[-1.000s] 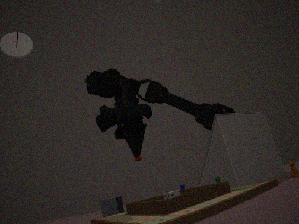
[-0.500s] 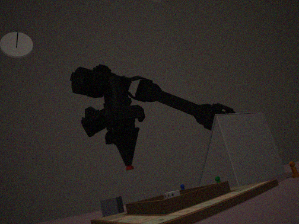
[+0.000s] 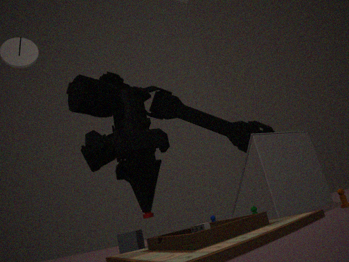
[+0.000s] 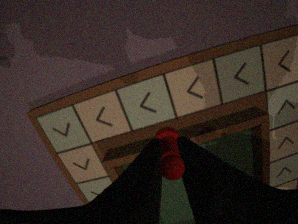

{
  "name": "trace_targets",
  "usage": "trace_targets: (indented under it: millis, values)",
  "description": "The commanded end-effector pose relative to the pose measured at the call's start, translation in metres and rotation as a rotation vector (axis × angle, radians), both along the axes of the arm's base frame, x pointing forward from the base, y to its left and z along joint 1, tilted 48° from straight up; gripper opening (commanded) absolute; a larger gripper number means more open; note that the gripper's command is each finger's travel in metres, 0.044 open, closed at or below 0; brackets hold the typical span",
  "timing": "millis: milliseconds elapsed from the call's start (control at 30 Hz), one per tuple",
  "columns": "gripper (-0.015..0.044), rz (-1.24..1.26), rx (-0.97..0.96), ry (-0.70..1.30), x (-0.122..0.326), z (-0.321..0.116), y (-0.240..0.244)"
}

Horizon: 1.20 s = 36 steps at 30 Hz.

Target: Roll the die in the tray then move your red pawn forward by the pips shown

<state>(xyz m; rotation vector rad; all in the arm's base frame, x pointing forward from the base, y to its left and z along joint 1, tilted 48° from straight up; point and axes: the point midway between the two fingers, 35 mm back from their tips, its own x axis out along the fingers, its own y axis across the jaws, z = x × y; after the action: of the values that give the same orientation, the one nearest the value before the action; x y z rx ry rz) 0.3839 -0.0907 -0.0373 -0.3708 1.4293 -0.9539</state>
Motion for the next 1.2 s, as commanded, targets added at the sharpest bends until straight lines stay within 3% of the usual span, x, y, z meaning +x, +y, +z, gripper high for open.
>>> trace_targets:
  millis: [0,1033,1167]
  values:
    - [0.0,-0.005,0.004,-0.011,0.007,-0.013,0.001]
    - [0.0,-0.005,0.001,-0.01,0.0,-0.048,-0.037]
    - [0.0105,-0.007,0.005,-0.021,0.004,-0.044,-0.033]
